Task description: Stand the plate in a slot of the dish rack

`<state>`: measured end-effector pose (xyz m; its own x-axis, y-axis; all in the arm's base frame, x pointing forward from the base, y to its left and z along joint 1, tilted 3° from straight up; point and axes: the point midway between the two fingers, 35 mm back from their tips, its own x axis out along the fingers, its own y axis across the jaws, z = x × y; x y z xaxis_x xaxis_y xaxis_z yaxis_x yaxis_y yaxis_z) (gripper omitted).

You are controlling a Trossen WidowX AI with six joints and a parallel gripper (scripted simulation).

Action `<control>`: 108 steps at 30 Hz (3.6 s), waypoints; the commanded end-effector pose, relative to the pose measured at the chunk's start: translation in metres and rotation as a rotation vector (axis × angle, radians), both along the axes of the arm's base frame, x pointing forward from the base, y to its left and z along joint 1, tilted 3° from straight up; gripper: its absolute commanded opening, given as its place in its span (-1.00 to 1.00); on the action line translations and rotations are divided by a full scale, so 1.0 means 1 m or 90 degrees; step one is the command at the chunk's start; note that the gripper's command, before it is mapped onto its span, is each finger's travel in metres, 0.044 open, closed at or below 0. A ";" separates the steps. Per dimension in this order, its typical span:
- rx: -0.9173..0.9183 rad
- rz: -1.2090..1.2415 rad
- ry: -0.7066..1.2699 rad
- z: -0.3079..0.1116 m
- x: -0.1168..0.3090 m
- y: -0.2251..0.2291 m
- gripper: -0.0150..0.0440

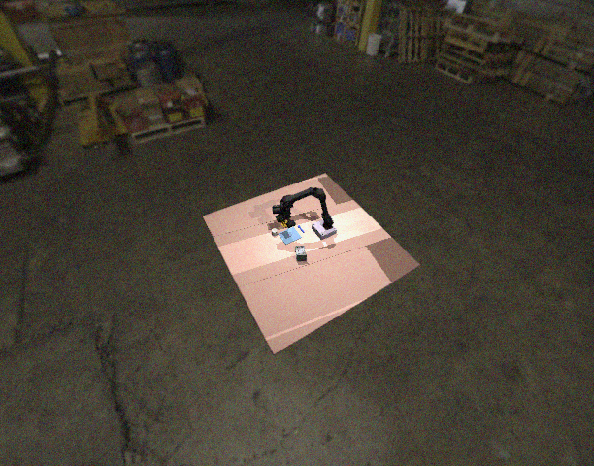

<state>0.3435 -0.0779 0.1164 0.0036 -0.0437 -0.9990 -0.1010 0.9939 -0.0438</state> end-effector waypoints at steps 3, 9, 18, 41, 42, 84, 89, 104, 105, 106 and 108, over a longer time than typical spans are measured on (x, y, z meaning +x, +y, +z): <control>-0.001 -0.003 -0.001 0.020 0.001 0.001 -0.49; -0.001 -0.003 -0.001 0.041 0.000 0.002 -0.49; 0.001 -0.054 -0.003 0.050 -0.008 0.025 -0.49; 0.086 -0.251 -0.024 0.018 -0.046 0.122 -0.49; 0.101 -0.243 -0.027 0.014 -0.042 0.124 -0.49; 0.558 0.229 -0.419 -0.085 0.011 0.145 -0.49; 0.587 0.298 -0.491 -0.086 0.003 0.145 -0.49; 0.634 0.517 -0.724 -0.079 -0.041 0.143 -0.49; 0.635 0.532 -0.740 -0.078 -0.044 0.143 -0.49; 0.636 0.547 -0.756 -0.077 -0.048 0.143 -0.49; 0.637 0.575 -0.785 -0.075 -0.056 0.143 -0.49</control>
